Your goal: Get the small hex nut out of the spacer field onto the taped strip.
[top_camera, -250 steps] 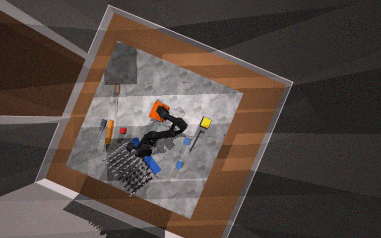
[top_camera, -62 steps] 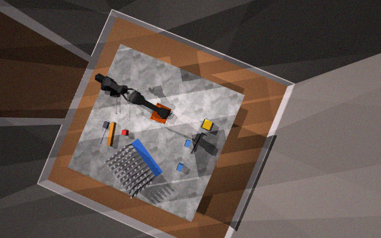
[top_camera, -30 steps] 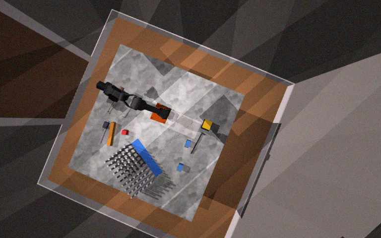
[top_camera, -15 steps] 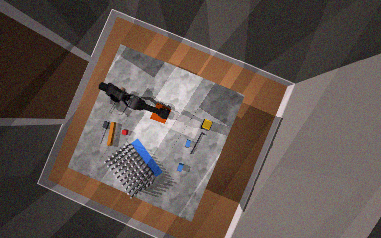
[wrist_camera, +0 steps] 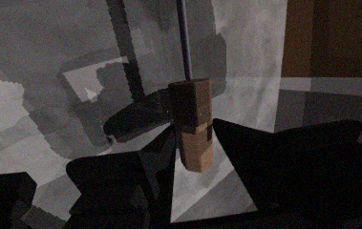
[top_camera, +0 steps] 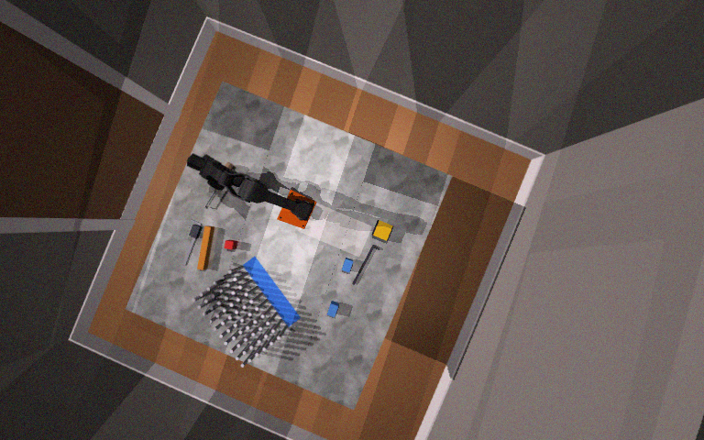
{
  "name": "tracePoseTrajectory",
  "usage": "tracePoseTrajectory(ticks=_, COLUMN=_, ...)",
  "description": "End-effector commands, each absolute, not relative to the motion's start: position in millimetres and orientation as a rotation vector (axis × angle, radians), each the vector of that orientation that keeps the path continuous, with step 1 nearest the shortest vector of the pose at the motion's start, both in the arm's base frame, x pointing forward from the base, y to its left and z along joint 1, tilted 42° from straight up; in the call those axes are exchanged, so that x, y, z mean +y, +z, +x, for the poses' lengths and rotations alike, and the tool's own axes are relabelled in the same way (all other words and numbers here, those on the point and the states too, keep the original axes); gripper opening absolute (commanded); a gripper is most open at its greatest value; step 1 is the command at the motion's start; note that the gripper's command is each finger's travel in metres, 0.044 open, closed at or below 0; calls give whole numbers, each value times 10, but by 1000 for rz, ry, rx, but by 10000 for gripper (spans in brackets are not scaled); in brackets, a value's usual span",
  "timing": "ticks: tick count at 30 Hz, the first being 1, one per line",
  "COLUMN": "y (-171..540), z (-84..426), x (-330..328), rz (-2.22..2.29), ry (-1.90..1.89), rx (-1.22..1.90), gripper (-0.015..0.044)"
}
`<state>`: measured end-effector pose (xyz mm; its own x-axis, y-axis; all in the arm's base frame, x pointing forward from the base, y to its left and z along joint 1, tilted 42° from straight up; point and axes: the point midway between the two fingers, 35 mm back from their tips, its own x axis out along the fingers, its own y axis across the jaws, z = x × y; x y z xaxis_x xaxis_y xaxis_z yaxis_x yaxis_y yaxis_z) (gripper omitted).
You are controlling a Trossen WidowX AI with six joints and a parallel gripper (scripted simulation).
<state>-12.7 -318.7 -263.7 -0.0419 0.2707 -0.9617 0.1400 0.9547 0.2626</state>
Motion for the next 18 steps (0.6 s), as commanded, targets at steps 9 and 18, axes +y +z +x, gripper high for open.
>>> tracePoseTrajectory(ticks=9, y=-2738, z=-121, x=-3094, rz=315, ry=103, rx=1616, gripper=0)
tracePoseTrajectory(ticks=18, y=-2722, z=-121, x=-3136, rz=308, ry=96, rx=1616, gripper=158)
